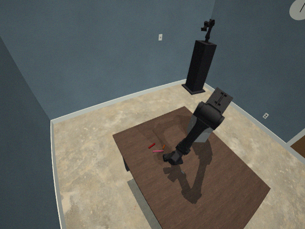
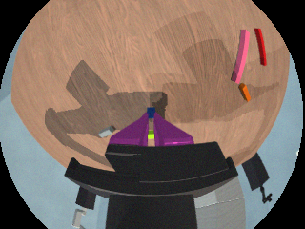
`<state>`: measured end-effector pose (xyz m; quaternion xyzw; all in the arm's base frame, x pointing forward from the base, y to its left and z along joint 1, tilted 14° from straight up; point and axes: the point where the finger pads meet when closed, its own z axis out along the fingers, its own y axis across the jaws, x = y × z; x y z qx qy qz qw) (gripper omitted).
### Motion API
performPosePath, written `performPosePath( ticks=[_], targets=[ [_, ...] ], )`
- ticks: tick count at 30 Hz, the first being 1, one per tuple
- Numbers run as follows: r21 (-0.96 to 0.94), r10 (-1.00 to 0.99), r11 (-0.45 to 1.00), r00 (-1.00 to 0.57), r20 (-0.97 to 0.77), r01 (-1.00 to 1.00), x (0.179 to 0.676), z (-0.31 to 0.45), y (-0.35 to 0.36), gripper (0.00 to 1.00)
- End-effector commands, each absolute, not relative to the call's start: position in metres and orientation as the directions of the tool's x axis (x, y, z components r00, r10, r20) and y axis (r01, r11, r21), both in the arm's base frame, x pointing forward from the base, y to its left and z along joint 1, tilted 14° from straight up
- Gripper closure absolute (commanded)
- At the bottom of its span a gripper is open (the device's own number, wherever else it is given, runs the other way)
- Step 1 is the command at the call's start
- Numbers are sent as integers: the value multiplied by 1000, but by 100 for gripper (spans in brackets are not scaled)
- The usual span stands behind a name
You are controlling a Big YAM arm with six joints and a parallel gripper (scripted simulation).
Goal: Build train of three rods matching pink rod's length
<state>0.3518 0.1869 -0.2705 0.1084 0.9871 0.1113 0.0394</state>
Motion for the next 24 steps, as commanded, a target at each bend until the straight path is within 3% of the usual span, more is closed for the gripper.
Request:
performPosePath(
  ticks=[1, 24],
  targets=[
    [235, 215, 953, -974, -72, 193, 360, -267, 192, 95],
    [228, 208, 955, -976, -65, 188, 357, -267, 191, 95]
  ],
)
